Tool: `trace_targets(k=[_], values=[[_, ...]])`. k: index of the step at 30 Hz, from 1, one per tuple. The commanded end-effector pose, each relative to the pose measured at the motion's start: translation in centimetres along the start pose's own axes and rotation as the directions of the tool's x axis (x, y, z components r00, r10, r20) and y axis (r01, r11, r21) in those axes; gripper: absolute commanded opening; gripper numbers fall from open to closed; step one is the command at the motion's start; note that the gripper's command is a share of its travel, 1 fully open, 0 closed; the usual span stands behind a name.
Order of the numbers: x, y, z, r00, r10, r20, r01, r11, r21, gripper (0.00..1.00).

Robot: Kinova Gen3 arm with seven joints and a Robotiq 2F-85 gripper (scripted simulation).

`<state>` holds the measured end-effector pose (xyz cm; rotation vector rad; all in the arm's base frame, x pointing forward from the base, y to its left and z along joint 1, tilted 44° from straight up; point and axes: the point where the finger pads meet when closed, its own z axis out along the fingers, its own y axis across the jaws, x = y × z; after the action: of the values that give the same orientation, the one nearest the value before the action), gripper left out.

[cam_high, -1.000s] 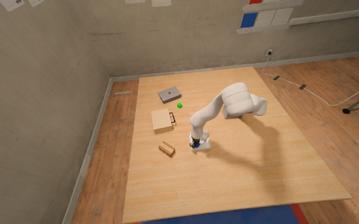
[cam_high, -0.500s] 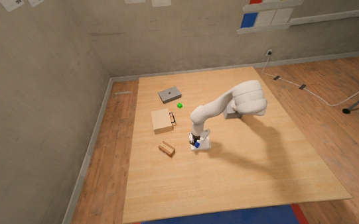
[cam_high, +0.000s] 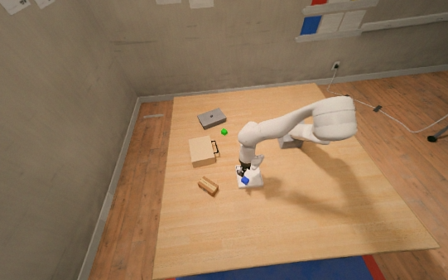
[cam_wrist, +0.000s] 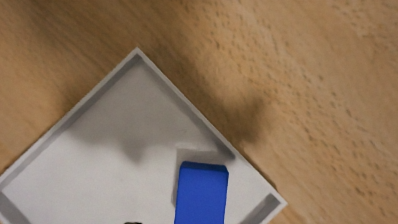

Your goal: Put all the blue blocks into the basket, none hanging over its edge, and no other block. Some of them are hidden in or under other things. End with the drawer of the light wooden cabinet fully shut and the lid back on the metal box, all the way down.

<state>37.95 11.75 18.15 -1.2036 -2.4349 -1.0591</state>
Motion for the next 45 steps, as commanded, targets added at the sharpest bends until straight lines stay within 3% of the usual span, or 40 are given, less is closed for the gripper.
trace_targets(k=[1, 16, 36, 45], values=[[0.0, 0.1, -1.0, 1.0, 0.0, 0.0, 0.0, 1.0, 0.0, 0.61], [0.0, 0.1, -4.9, 1.0, 0.0, 0.0, 0.0, 1.0, 0.0, 0.61], [-0.3, 0.2, -5.3, 1.0, -0.008, -0.002, 0.008, 1.0, -0.002, 0.61], [-2.7, 1.4, -5.8, 0.997, -0.079, -0.015, 0.078, 0.997, -0.016, 0.61]])
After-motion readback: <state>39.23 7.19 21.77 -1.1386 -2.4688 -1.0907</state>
